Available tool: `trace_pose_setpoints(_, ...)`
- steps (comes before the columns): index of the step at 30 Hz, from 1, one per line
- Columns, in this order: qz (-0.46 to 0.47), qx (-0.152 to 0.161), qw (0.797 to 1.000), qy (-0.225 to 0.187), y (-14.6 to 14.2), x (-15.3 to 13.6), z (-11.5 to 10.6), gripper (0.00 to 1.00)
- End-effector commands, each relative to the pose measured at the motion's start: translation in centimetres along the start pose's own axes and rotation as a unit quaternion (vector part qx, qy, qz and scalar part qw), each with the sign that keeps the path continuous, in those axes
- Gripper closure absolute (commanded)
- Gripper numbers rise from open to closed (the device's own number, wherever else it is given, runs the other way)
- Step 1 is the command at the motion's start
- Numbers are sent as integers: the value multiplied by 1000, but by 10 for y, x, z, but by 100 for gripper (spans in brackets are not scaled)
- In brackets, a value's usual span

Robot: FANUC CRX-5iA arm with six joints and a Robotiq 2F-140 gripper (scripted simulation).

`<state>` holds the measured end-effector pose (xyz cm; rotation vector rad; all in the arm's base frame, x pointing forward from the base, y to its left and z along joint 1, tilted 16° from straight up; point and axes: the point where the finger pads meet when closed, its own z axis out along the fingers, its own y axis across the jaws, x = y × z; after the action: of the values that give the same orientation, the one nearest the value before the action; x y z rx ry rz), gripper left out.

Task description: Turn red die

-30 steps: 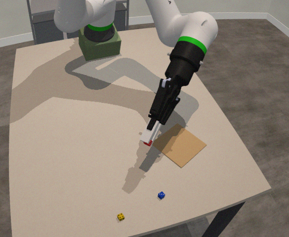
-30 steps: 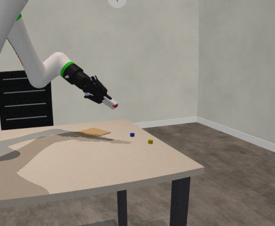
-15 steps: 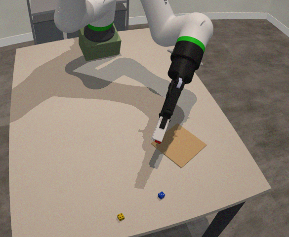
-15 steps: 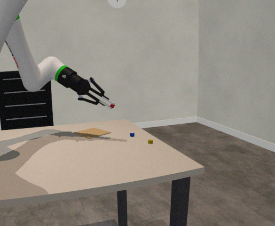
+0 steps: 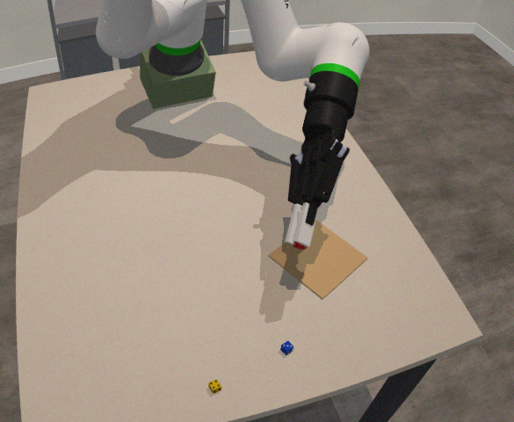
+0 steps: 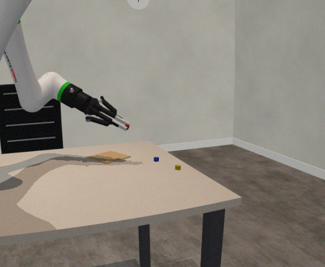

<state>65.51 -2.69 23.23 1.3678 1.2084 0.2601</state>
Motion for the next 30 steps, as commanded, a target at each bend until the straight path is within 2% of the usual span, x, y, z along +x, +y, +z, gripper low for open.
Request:
trace_pose_setpoints(1, -84, -14, 996, 15, -3, 12, -9, 84)
trace_pose_setpoints(8, -204, -39, 978, 31, -9, 30, -23, 84)
trace_pose_setpoints(11, -217, -42, 975, 33, -10, 32, -25, 84)
trace_pose_setpoints(13, -282, -57, 957, 40, -15, 43, -34, 84)
trace_pose_setpoints(18, -343, -73, 935, 47, -21, 53, -43, 84)
trace_pose_setpoints(21, -403, -88, 910, 52, -27, 63, -53, 84)
trace_pose_setpoints(25, -443, -100, 889, 55, -31, 70, -60, 84)
trace_pose_setpoints(30, -462, -106, 879, 57, -34, 74, -64, 84)
